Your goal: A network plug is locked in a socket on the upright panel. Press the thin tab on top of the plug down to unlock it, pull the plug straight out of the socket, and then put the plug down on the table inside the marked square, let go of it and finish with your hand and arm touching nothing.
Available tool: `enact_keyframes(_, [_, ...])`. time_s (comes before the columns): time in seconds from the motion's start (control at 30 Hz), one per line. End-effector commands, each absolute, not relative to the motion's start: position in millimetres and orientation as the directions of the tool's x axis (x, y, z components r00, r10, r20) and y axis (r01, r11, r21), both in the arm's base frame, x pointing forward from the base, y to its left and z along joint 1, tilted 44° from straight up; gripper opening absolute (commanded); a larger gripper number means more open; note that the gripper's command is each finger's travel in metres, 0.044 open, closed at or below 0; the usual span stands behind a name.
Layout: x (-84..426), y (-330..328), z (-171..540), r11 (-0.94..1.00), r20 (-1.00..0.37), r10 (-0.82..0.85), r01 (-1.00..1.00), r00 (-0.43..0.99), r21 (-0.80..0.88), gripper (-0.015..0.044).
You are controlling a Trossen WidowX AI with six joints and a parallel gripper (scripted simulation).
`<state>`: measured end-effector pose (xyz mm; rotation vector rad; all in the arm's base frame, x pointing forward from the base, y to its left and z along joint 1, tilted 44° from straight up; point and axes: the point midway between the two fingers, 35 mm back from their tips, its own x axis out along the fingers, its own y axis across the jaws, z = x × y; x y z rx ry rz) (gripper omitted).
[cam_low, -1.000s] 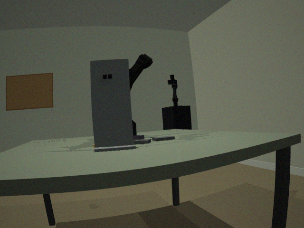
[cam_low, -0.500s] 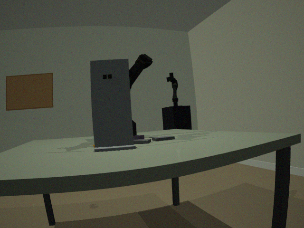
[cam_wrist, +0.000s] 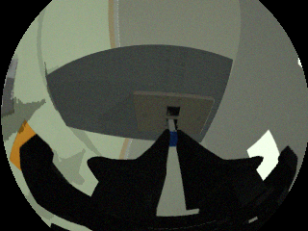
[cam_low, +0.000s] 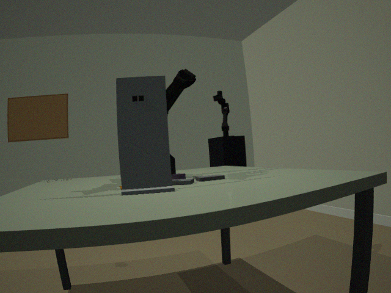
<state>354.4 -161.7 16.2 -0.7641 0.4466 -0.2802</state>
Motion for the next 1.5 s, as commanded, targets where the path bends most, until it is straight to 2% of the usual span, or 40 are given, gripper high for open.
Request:
enact_keyframes(0.0, [351.0, -160.5, 17.0, 0.690, -0.284, -0.396, 0.079, 0.873, -0.719, 0.0000])
enact_keyframes(1.47, [324.4, -157.3, 16.5, 0.690, -0.286, -0.396, 0.078, 0.872, -0.719, 0.0000])
